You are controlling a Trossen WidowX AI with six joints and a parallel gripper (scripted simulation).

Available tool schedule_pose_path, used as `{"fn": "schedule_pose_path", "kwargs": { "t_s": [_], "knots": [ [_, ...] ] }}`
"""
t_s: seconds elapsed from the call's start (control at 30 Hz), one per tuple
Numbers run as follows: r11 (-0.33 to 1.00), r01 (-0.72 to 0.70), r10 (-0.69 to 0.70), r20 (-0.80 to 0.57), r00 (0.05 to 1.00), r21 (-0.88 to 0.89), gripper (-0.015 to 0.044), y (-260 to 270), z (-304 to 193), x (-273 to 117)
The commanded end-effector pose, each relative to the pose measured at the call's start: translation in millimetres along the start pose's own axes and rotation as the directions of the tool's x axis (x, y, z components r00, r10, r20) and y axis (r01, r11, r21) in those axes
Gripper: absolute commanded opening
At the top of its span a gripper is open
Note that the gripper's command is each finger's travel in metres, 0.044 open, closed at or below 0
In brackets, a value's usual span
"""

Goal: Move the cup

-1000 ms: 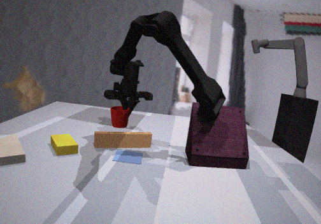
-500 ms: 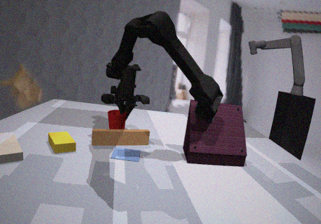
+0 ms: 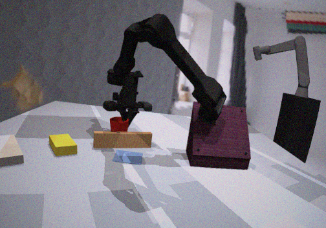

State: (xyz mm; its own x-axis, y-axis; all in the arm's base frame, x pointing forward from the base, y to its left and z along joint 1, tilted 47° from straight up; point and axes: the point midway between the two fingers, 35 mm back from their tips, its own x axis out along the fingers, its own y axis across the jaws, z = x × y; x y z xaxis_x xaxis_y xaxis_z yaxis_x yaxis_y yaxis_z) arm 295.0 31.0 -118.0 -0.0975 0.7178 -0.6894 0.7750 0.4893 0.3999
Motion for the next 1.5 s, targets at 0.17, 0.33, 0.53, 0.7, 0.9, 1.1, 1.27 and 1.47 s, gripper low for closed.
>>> {"fn": "schedule_pose_path", "kwargs": {
  "t_s": [0.17, 0.33, 0.53, 0.7, 0.9, 1.1, 1.27, 1.47],
  "knots": [
    [1.0, -0.001, 0.001, 0.001, 1.0, -0.001, 0.0, 0, 0, -1],
    [1.0, -0.001, 0.001, 0.001, 1.0, -0.001, 0.0026, 0, 0, -1],
    [1.0, -0.001, 0.001, 0.001, 1.0, -0.001, 0.0128, 0, 0, -1],
    [1.0, -0.001, 0.001, 0.001, 1.0, -0.001, 0.0128, 0, 0, -1],
    [1.0, 0.0, 0.0, 0.001, 1.0, 0.001, 0.0128, 1, 1, -10],
    [1.0, 0.0, 0.0, 0.001, 1.0, 0.002, 0.0128, 1, 2, -20],
    [1.0, 0.0, 0.0, 0.001, 1.0, 0.004, 0.0128, 1, 2, -28],
    [1.0, 0.0, 0.0, 0.0, 1.0, 0.006, 0.0128, 0, 2, -39]
  ]
}}
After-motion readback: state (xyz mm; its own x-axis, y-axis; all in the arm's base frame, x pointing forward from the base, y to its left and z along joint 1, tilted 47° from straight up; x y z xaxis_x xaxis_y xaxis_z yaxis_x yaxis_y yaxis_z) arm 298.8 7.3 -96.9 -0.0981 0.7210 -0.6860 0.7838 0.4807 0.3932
